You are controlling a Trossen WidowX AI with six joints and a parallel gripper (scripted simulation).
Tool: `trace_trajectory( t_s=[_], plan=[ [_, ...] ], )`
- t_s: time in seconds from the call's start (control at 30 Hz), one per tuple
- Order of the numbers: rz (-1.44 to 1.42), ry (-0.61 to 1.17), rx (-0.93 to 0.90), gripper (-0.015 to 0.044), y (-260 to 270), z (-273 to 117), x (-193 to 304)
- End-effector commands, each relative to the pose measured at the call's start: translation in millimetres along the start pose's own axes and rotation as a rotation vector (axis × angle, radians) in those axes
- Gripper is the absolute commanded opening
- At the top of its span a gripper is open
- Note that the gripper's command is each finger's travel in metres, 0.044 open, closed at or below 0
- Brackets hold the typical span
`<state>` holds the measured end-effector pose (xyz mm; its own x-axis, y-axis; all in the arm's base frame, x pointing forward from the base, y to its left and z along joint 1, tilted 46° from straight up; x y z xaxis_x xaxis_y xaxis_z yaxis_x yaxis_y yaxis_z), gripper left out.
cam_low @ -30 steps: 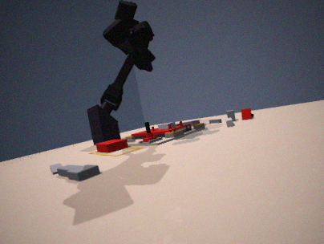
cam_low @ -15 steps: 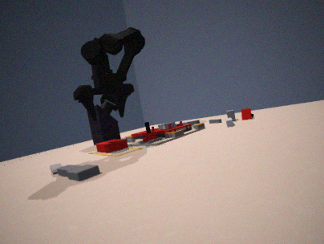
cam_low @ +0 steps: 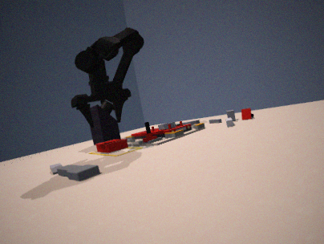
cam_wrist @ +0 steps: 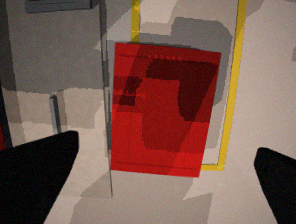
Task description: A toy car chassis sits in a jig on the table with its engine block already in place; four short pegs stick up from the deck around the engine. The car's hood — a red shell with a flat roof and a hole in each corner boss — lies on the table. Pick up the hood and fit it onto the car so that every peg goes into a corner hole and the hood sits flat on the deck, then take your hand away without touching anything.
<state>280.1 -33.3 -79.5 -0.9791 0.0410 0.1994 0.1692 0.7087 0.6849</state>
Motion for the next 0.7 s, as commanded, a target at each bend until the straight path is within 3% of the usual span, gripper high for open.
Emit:
trace_trajectory(
  t_s=[0.0,0.67],
  plan=[
    [-0.001,0.003,0.002,0.0440,-0.2,3.6,0.2],
    [-0.001,0.003,0.002,0.0440,0.0,18.2,-0.1]
  ],
)
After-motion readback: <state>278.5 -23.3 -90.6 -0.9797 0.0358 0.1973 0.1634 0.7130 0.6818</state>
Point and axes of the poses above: the point midway between the two fingers, 35 mm back from their tips, its own z axis out along the fingers, its own y axis across the jaws, x = y × z, the point moved 1 cm from there along -z, back along the fingers, and after that the axes turned 15 degrees about z, right-handed, at the moved point
